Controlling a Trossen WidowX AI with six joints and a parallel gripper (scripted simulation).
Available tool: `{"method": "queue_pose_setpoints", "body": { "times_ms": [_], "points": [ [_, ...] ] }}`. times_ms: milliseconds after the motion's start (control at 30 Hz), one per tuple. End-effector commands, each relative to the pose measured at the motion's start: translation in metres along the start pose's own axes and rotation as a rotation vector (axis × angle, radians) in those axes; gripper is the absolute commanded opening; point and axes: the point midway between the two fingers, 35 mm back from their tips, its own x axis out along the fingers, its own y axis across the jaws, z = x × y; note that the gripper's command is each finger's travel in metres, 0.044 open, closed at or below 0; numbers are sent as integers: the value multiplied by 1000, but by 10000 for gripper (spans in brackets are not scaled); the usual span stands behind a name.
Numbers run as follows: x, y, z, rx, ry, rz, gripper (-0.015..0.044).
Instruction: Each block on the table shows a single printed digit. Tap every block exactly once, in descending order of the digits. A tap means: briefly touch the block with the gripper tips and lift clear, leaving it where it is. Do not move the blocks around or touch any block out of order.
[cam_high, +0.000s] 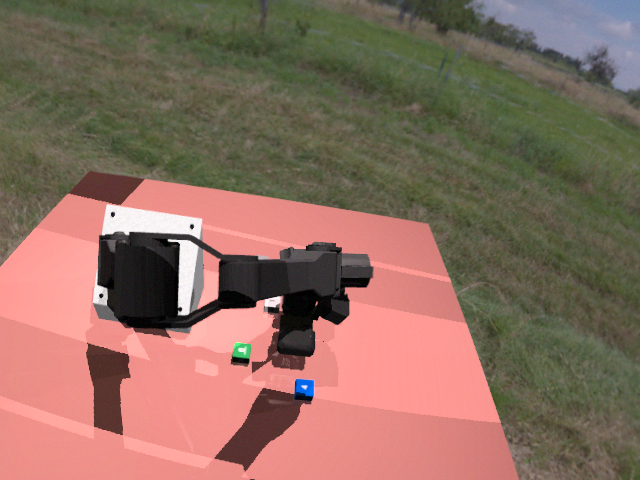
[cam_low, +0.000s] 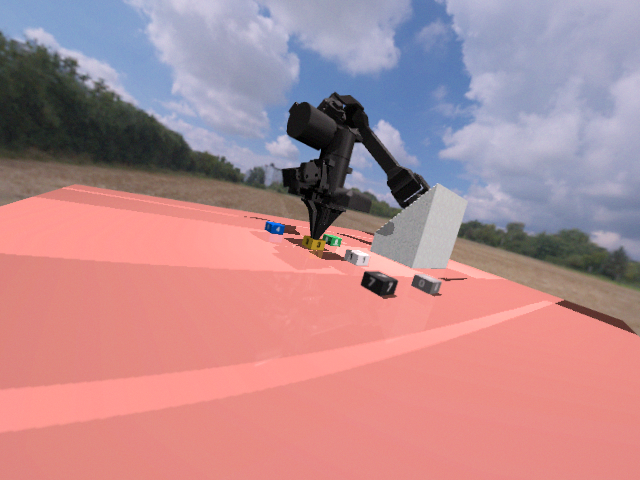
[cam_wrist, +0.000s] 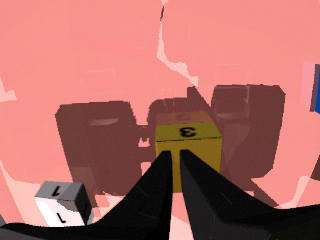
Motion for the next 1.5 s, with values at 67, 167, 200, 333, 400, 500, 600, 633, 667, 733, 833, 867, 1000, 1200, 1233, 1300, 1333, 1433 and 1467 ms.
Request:
{"method": "queue_pose_setpoints", "body": {
  "times_ms": [67, 167, 200, 333, 400, 500, 600, 633, 667, 733, 833, 867, 1000, 1200, 1233, 1300, 1333, 1433, 1467],
  "points": [
    [-2, 0, 0, -1, 1, 0, 20],
    [-24, 1, -2, -9, 10, -2, 20],
    [-26, 1, -3, -10, 11, -2, 20],
    [-36, 2, -1, -10, 11, 0, 20],
    [-66, 3, 1, -11, 11, 4, 20],
    [-105, 2, -1, -10, 12, 2, 20],
    [-107, 2, -2, -10, 12, 2, 20],
    [-107, 2, -2, -10, 12, 2, 20],
    [-107, 5, -2, -11, 12, 2, 20],
    [-108, 28, -10, -12, 11, 7, 20],
    [-109, 77, -33, -11, 12, 8, 20],
    [-108, 85, -37, -11, 12, 7, 20],
    [-108, 87, -39, -11, 12, 6, 20],
    [-40, 88, -38, -11, 11, 5, 20],
    [-30, 87, -39, -10, 12, 3, 20],
    [-27, 87, -40, -10, 12, 2, 20],
    [-27, 87, -40, -10, 12, 2, 20],
    [-26, 87, -40, -10, 12, 2, 20],
    [-25, 87, -40, -10, 12, 2, 20]
  ]
}}
